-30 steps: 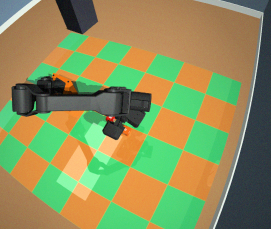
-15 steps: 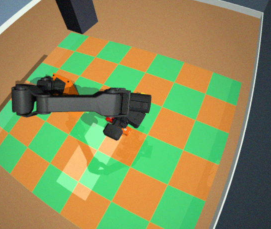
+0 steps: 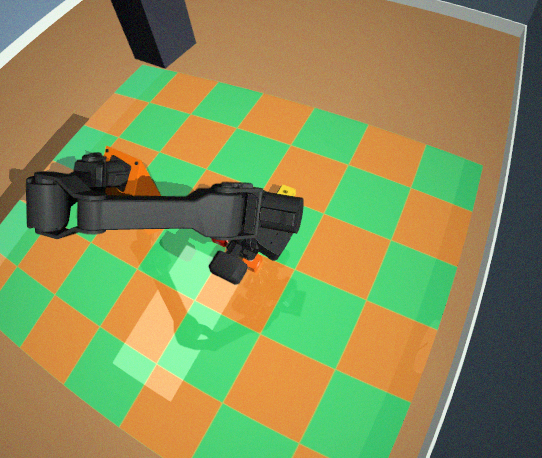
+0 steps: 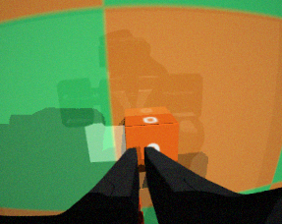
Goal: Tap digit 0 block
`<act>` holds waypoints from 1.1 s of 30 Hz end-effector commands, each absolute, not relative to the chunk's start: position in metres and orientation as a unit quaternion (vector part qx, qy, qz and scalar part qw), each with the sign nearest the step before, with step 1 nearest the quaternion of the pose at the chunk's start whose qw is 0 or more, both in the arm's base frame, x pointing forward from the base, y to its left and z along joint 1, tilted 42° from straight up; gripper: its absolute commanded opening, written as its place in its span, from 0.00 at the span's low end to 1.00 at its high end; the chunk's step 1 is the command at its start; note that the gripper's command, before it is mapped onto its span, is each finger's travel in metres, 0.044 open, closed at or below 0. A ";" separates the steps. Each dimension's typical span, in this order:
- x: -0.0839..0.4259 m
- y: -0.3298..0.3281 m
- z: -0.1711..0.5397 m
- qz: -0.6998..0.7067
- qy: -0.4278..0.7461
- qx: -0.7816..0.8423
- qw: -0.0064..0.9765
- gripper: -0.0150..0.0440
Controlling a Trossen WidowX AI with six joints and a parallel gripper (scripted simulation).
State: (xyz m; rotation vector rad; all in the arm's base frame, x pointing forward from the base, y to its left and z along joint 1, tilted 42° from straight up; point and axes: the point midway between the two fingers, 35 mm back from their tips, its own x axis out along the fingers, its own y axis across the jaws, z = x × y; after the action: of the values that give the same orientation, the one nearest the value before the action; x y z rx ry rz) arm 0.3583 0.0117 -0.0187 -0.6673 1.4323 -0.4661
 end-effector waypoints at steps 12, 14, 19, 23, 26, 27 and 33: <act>0.358 0.000 -0.030 -0.209 0.639 -0.300 0.676 0.29; 0.357 0.012 -0.019 -0.208 0.639 -0.299 0.678 0.29; 0.355 0.021 -0.008 -0.208 0.640 -0.300 0.677 0.29; 0.343 0.065 -0.025 -0.195 0.641 -0.293 0.681 0.47; 0.322 0.112 -0.043 -0.187 0.645 -0.288 0.683 0.60; 0.315 0.125 -0.048 -0.185 0.645 -0.288 0.683 0.64; 0.251 0.196 -0.080 -0.191 0.647 -0.290 0.679 0.91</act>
State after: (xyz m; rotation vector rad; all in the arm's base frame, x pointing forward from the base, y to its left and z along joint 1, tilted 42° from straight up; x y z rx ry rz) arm 0.2890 0.1622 -0.0624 -0.6432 1.4440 -0.4096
